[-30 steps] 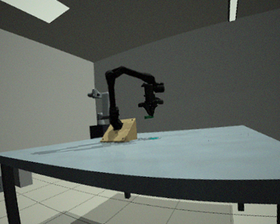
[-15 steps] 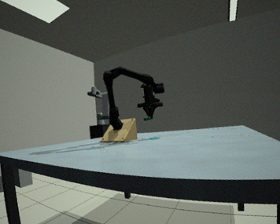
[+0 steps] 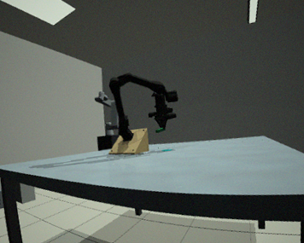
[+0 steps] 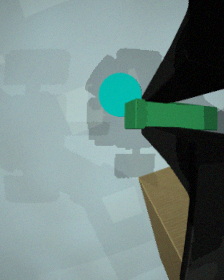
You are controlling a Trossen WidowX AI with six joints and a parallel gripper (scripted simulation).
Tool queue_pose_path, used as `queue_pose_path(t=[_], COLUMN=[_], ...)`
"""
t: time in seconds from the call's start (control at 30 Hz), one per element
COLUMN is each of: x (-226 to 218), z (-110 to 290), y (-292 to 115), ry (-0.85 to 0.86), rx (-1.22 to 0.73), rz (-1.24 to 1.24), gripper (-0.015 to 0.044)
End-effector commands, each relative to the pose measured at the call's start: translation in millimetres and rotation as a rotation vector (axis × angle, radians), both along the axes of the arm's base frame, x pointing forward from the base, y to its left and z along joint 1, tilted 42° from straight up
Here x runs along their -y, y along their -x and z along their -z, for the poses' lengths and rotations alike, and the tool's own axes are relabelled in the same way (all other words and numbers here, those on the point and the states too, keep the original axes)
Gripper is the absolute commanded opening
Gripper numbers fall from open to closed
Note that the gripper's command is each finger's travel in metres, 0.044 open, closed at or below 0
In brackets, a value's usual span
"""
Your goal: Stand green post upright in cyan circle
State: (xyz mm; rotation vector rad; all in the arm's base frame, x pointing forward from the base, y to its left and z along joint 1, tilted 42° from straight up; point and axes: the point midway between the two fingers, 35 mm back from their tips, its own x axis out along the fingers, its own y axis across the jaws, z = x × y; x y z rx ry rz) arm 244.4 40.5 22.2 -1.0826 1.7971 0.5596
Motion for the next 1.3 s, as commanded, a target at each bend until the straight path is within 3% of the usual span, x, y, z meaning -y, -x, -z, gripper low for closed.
queue_pose_path(t=[0.0, 1.27], x=[1.5, 6.3], z=[1.1, 7.6], y=[1.8, 8.9], ry=[-0.03, -0.312], rx=[-0.004, 0.029], rz=[0.006, 0.035], gripper=[0.0023, 0.0023])
